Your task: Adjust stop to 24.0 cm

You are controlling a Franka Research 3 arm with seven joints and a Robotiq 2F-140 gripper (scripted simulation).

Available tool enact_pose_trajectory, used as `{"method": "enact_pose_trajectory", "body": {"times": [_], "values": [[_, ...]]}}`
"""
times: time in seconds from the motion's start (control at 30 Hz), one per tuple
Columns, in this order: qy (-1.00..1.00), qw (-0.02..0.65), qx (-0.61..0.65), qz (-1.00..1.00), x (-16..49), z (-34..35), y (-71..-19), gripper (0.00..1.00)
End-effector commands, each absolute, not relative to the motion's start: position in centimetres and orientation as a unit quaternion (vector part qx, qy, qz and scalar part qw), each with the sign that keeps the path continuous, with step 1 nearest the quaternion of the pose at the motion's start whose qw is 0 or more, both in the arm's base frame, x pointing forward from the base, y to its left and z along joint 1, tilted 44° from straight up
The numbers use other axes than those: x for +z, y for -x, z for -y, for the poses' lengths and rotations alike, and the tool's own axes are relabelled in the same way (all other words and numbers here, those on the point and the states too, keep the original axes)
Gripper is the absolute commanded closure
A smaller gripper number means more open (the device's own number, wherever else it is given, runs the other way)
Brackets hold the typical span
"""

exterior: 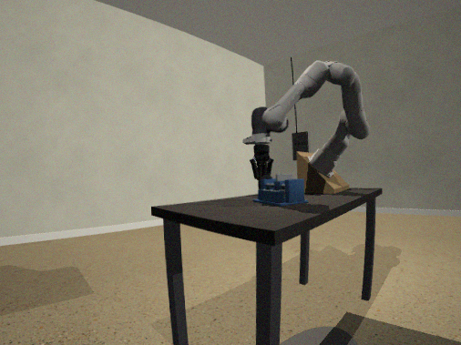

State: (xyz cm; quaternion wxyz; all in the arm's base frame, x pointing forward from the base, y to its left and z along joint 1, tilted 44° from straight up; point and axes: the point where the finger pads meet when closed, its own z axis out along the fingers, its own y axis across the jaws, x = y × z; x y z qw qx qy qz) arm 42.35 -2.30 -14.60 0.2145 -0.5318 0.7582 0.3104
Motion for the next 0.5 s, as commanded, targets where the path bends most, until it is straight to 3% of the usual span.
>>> {"method": "enact_pose_trajectory", "body": {"times": [0.0, 0.47], "values": [[0.530, 0.212, 0.310, -0.761, -14.8, 2.5, -43.0, 0.96], [0.530, 0.212, 0.310, -0.761, -14.5, 3.7, -44.7, 0.96]]}}
